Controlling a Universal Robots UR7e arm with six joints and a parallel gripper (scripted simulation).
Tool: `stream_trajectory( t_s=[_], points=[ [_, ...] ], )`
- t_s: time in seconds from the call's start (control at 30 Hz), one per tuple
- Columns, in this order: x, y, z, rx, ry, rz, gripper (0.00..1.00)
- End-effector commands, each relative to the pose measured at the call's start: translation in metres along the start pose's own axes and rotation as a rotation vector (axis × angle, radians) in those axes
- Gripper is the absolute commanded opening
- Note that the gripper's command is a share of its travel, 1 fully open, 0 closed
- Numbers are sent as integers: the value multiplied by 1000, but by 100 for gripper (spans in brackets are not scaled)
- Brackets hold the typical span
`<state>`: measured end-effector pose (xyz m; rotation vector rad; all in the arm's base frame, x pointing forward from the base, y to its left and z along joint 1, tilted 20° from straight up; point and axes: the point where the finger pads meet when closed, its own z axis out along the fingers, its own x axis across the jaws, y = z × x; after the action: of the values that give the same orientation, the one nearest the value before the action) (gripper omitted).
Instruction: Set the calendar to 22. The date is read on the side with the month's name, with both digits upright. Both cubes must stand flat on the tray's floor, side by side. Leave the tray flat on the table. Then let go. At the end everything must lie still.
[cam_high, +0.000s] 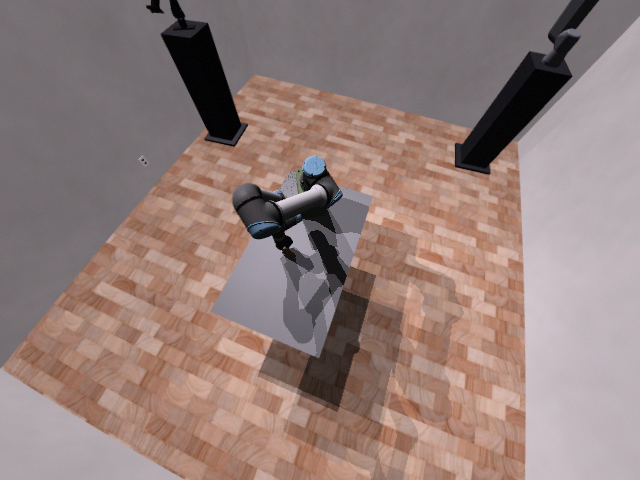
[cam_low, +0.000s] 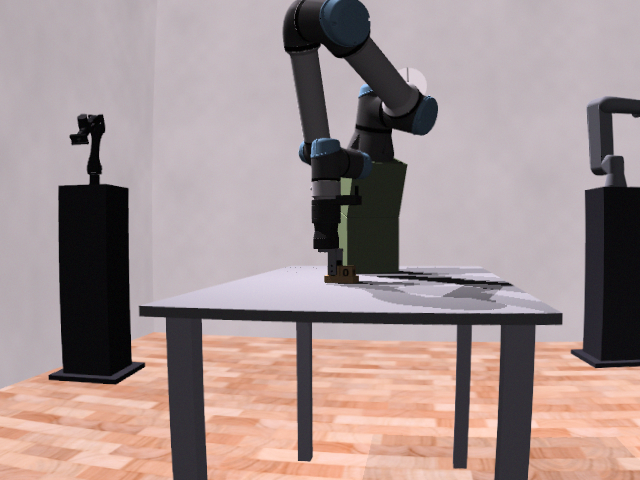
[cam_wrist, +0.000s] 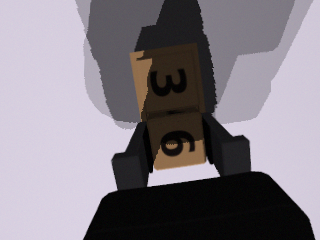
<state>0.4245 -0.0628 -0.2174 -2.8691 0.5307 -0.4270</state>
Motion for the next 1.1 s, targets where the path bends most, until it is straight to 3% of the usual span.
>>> stream_trajectory(
  t_s=[0.0, 0.9, 0.93, 1.07],
  points=[
    [0, 0, 0, 0, 1, 0, 60],
    [0, 0, 0, 0, 1, 0, 60],
    [0, 0, 0, 0, 1, 0, 66],
    [0, 0, 0, 0, 1, 0, 72]
  ],
)
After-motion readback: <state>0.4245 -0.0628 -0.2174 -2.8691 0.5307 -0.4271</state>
